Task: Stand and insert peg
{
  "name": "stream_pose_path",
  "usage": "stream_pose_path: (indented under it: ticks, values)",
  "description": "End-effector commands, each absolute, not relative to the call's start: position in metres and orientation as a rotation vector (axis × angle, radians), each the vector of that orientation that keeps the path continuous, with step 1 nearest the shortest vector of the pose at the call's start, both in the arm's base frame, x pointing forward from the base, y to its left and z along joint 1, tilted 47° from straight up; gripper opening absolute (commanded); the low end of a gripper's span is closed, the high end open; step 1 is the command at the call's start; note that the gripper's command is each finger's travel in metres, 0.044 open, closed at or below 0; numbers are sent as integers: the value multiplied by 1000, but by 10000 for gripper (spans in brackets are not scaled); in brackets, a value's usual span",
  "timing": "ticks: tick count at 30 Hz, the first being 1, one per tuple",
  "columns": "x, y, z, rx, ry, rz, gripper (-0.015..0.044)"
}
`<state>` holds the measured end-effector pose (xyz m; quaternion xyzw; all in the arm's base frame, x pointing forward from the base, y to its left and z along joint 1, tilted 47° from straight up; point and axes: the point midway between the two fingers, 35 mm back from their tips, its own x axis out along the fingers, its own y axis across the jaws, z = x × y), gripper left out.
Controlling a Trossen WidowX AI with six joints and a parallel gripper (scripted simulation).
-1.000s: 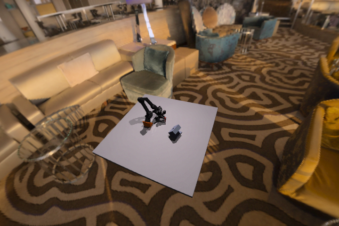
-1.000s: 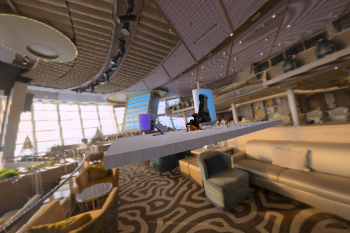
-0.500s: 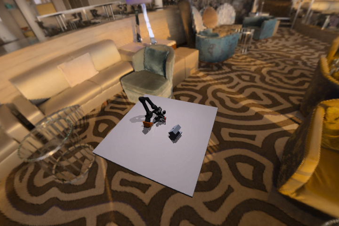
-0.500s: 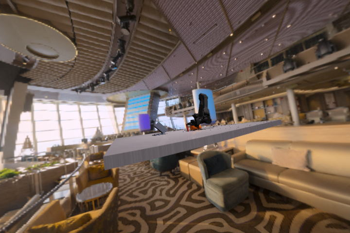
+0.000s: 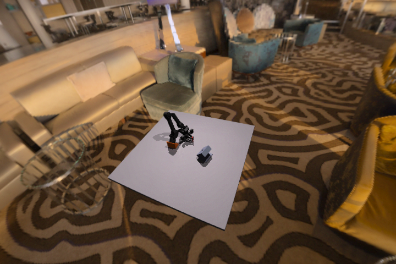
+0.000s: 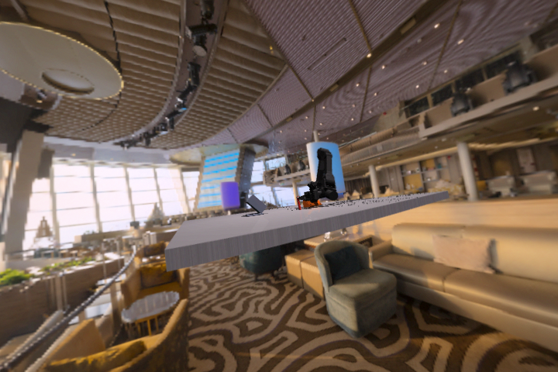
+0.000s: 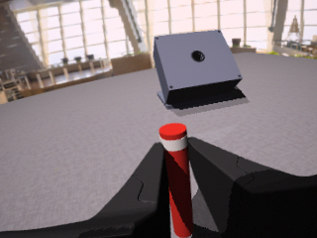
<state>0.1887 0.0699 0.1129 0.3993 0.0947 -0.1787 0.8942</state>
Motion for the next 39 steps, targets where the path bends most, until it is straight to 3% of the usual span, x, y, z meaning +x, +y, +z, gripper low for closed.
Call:
stream_pose_path:
  ticks: [1, 12, 15, 16, 39]
  values:
    - [188, 72, 112, 828, 198, -370, 49]
    - [187, 72, 112, 826, 179, -377, 49]
    - [187, 71, 113, 823, 174, -378, 128]
    - [187, 71, 113, 823, 174, -378, 130]
    - [187, 71, 113, 823, 174, -378, 130]
